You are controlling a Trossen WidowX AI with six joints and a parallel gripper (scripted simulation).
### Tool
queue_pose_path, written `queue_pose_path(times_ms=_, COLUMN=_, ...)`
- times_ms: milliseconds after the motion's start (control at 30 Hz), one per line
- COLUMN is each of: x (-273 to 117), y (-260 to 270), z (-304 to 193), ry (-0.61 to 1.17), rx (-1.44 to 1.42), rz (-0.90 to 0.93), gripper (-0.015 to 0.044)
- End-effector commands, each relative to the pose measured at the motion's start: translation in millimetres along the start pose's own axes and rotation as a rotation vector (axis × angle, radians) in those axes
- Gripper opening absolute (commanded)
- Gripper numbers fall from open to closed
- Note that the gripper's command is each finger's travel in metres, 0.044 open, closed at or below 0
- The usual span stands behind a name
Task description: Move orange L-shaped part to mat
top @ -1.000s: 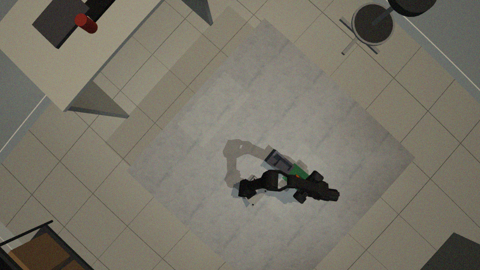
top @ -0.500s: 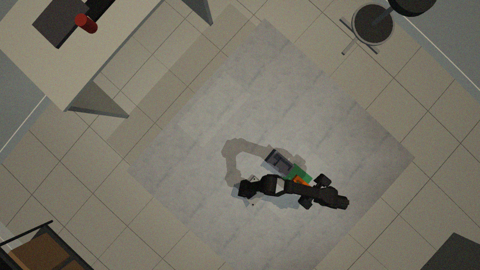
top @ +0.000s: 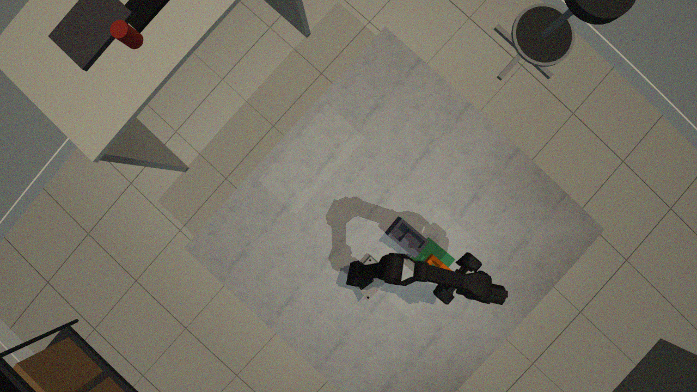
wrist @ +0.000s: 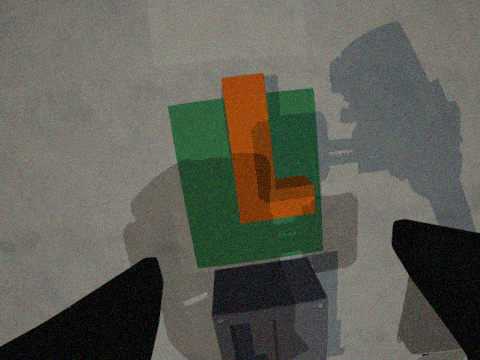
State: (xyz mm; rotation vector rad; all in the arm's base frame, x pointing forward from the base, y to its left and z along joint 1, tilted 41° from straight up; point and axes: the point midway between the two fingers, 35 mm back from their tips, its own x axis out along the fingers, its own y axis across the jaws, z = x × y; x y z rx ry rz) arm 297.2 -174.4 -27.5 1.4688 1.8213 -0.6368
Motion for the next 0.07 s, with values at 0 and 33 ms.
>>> queue_pose_path(times_ms=0, x=-0.2, y=0.1, z=0.4, ry=-0.002, rx=0.002, rz=0.002, gripper=0.04)
queue_pose_path(times_ms=33, x=-0.2, y=0.1, z=0.4, ry=-0.002, rx=0.002, rz=0.002, gripper=0.04)
